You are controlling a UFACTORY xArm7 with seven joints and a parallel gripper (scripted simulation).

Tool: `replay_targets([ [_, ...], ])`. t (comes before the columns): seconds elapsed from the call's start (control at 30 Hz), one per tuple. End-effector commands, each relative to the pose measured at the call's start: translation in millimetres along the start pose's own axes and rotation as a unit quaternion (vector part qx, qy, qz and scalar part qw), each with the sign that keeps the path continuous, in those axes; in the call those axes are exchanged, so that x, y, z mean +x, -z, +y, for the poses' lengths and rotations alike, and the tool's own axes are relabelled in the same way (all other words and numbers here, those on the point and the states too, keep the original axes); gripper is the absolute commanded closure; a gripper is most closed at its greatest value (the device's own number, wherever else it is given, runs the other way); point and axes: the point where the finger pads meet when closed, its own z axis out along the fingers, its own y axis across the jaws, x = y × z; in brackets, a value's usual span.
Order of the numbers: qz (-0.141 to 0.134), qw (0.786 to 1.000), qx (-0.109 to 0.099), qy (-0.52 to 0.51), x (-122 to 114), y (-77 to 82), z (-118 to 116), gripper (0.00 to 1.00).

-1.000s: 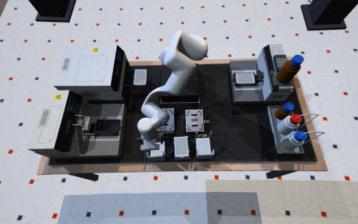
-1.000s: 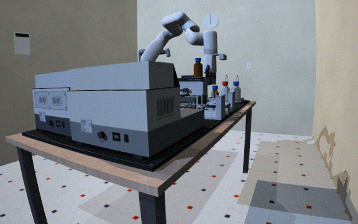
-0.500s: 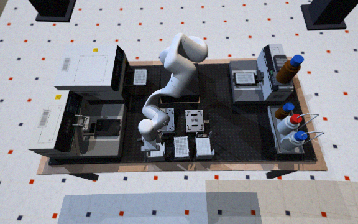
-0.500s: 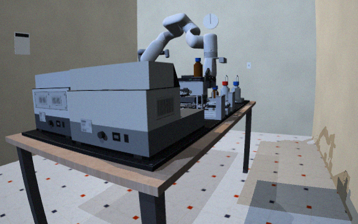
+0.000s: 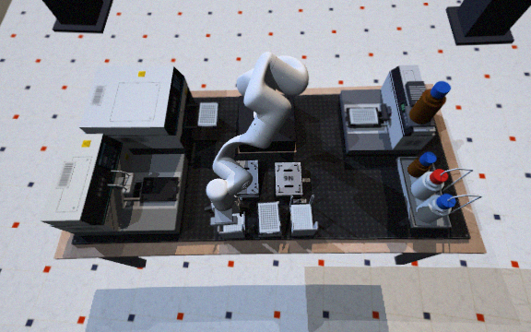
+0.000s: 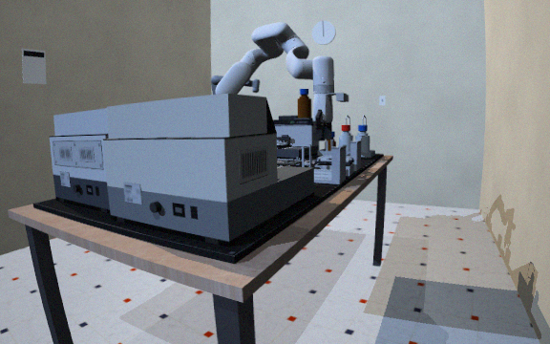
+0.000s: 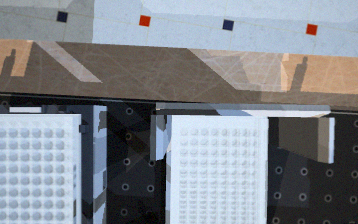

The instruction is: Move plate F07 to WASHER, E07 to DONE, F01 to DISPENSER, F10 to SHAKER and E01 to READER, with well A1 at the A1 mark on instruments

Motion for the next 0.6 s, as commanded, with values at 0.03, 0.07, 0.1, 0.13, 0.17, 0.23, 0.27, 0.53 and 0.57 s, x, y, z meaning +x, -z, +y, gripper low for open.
replay_targets([
  [0.03, 0.003, 1.0, -0.001, 0.0, 1.7, -4.4, 0.9, 0.0],
  [0.07, 0.003, 1.0, -0.001, 0.0, 1.7, -4.4, 0.9, 0.0],
  [0.1, 0.003, 1.0, -0.001, 0.0, 1.7, -4.4, 0.9, 0.0],
  [0.13, 0.003, 1.0, -0.001, 0.0, 1.7, -5.8, 0.9, 0.0],
  [0.17, 0.003, 1.0, -0.001, 0.0, 1.7, -7.1, 0.9, 0.0],
  [0.23, 0.003, 1.0, -0.001, 0.0, 1.7, -9.7, 1.0, 0.0],
  [0.27, 0.003, 1.0, -0.001, 0.0, 1.7, -11.1, 1.0, 0.0],
  [0.53, 0.003, 1.0, -0.001, 0.0, 1.7, -21.7, 1.0, 0.0],
  [0.57, 0.003, 1.0, -0.001, 0.0, 1.7, -23.1, 1.0, 0.0],
])
